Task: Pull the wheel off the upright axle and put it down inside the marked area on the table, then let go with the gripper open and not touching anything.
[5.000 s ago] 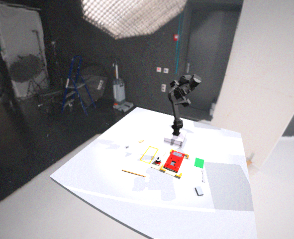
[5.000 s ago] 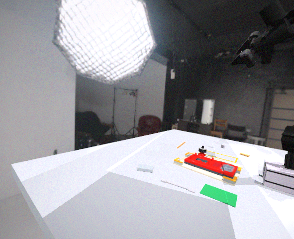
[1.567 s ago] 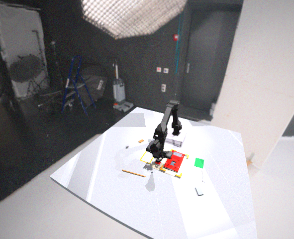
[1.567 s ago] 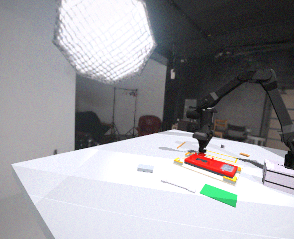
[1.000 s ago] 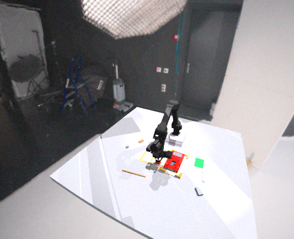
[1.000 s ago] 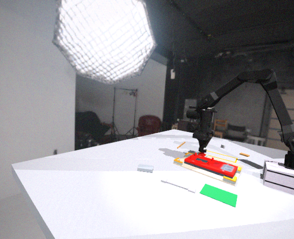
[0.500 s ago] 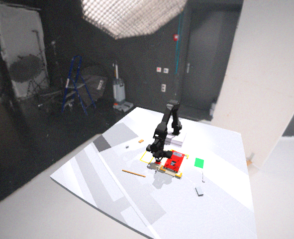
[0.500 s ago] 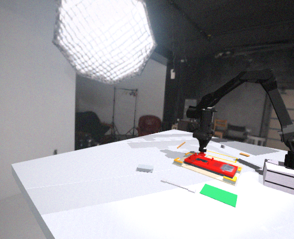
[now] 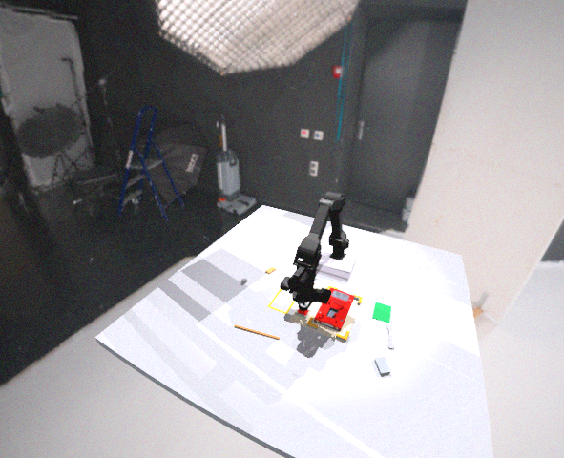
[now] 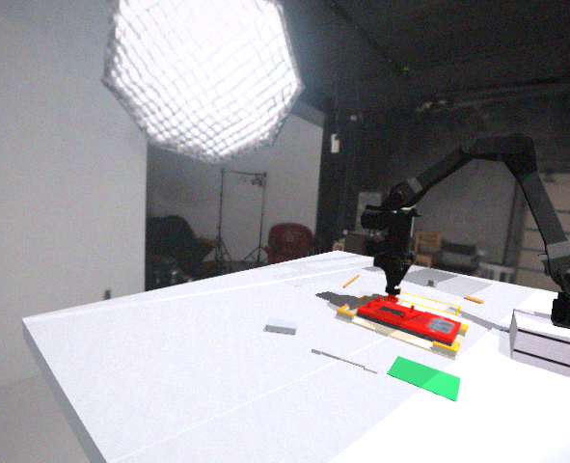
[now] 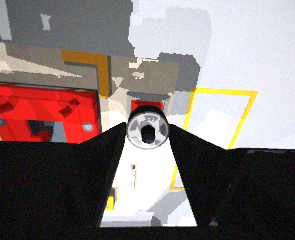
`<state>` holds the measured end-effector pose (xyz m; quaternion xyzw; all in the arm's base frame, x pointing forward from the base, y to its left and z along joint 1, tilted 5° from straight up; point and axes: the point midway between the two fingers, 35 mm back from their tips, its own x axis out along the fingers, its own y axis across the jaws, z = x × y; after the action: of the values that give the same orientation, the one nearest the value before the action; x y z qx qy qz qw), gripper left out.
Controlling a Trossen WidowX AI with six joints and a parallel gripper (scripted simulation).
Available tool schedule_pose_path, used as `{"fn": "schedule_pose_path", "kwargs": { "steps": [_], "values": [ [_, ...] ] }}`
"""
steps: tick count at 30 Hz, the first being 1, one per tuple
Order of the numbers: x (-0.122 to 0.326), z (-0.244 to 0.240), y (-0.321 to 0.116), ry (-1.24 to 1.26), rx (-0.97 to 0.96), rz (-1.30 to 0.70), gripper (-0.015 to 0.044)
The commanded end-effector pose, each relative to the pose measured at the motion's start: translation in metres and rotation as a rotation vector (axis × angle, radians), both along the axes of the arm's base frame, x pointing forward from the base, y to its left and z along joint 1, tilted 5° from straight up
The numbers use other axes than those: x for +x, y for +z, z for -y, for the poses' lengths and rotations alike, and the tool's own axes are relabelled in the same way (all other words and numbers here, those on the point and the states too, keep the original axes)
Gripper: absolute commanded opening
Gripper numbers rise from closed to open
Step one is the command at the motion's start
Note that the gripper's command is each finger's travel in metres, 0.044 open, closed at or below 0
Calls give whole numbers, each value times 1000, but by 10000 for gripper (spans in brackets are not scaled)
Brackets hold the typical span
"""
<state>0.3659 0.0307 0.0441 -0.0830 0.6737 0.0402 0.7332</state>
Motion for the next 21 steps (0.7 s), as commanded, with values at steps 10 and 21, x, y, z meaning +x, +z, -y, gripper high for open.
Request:
{"fn": "schedule_pose_path", "kwargs": {
  "steps": [10,21],
  "values": [
    [-1,-1,10,2,1,3,0],
    [-2,-1,14,2,1,3,0]
  ]
}}
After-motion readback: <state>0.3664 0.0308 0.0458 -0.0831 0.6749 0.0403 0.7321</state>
